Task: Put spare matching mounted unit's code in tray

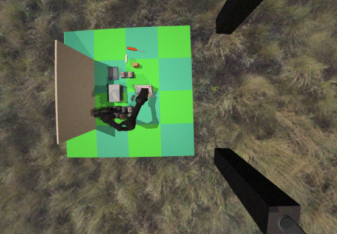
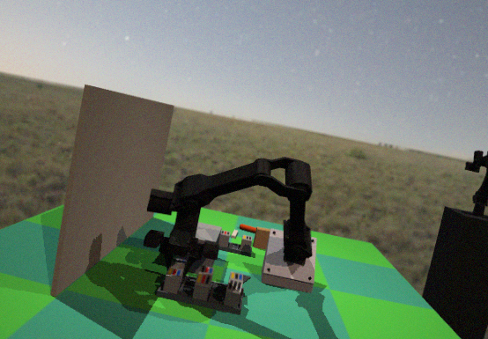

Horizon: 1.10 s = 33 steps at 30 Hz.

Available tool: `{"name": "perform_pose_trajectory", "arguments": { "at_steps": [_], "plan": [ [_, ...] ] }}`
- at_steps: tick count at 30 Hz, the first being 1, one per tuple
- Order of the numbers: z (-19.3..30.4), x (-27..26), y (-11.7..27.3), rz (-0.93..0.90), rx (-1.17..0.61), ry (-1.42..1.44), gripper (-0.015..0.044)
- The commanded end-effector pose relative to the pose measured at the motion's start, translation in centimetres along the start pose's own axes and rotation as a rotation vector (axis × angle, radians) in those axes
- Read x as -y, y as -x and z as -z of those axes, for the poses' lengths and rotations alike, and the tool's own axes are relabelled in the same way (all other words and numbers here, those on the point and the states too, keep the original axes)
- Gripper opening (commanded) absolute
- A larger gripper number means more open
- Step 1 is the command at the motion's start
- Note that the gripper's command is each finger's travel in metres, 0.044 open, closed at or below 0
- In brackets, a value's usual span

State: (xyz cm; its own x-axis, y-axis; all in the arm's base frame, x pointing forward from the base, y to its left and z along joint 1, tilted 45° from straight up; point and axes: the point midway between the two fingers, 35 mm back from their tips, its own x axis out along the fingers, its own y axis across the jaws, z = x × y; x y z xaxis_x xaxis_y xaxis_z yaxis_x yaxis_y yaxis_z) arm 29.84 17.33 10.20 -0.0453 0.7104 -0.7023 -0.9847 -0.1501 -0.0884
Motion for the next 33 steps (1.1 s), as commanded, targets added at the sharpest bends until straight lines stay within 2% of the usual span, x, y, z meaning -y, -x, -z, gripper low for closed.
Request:
{"name": "perform_pose_trajectory", "arguments": {
  "at_steps": [1, 4, 9, 18, 29, 33],
  "plan": [
    [0.0, 0.0, 0.0, 0.0, 0.0, 0.001, 0.0142],
    [0.0, 0.0, 0.0, 0.0, 0.0, 0.001, 0.0122],
    [0.0, 0.0, 0.0, 0.0, 0.0, 0.001, 0.0],
    [0.0, 0.1, 0.4, 0.0, -0.001, 0.0, 0.0],
    [0.1, 0.0, 7.4, -0.001, -0.006, -0.005, 0.0],
    [0.1, 0.0, 7.9, -0.001, -0.005, -0.006, 0.0]
  ]
}}
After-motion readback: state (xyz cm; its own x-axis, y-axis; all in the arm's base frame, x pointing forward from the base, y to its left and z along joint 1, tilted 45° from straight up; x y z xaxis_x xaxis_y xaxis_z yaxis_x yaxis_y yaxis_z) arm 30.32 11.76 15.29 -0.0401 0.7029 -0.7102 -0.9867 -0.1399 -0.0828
